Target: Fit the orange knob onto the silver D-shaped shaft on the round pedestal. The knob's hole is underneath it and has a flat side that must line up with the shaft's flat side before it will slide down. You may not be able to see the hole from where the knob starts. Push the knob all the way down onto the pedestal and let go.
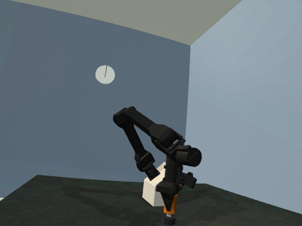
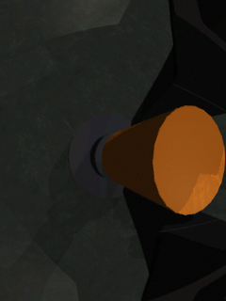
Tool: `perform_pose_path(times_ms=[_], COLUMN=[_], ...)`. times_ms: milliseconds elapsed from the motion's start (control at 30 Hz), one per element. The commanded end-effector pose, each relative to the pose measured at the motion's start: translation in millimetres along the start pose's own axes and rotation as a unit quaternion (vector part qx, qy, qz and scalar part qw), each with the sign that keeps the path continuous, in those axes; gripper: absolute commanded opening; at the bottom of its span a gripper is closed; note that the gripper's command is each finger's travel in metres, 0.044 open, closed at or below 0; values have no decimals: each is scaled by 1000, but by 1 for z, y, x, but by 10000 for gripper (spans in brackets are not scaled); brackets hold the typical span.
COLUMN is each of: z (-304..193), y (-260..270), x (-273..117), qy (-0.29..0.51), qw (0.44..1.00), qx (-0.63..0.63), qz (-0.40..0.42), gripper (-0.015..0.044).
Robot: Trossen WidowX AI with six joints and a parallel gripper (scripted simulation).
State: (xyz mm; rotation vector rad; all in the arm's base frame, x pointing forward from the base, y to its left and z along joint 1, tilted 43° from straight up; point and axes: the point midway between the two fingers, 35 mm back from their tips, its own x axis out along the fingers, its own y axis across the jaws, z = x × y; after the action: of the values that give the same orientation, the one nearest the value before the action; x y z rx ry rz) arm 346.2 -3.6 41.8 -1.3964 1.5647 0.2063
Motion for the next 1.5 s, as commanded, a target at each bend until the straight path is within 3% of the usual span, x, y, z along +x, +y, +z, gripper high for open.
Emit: perform_pose_path(times_ms=[0, 600, 1467], z=[-1, -3, -1], y=[1, 3, 4], x=[0, 1, 1], qy=[0, 0, 0], qw=[1000, 999, 1000], qx=[-19, 35, -8], qz=[-1, -1, -1], gripper=[0, 0, 0])
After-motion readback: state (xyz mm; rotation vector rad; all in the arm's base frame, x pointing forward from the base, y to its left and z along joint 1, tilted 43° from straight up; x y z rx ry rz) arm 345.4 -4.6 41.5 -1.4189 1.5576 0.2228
